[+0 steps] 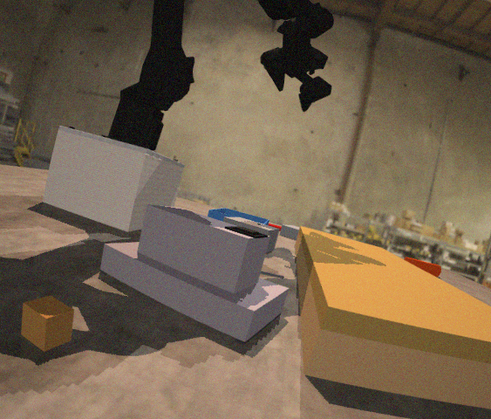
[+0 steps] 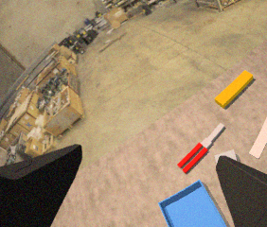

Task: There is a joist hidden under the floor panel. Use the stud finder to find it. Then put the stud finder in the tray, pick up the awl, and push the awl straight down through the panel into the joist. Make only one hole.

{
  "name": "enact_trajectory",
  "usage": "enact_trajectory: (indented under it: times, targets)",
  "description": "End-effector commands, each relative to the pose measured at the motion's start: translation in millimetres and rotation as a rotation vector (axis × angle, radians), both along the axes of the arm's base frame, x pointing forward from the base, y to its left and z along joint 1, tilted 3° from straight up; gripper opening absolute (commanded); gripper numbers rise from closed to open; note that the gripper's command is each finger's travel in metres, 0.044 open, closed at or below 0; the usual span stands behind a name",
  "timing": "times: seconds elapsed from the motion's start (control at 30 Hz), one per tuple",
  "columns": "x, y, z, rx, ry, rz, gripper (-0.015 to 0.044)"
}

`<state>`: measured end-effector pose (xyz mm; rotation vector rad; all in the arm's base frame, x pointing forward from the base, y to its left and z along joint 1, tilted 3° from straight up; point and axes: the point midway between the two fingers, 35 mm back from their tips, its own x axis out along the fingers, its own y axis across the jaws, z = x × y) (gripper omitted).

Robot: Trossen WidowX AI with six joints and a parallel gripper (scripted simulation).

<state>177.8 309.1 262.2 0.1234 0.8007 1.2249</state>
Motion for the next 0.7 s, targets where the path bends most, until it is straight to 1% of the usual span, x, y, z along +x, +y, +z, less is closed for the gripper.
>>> enact_trajectory:
  times: [0.0,0.17,0.33,0.5,0.67]
  targets:
    - [51,-34,-31,-0.085,-0.021,-0.144,0.0440]
    - [108,-95,-64,-0.189,-0.042,-0.329,0.0440]
    - [147,-171,-98,-0.303,-0.035,-0.507,0.0440]
    - [163,-253,-130,-0.416,0.000,-0.671,0.0440]
    - [154,-331,-163,-0.522,0.055,-0.782,0.0440]
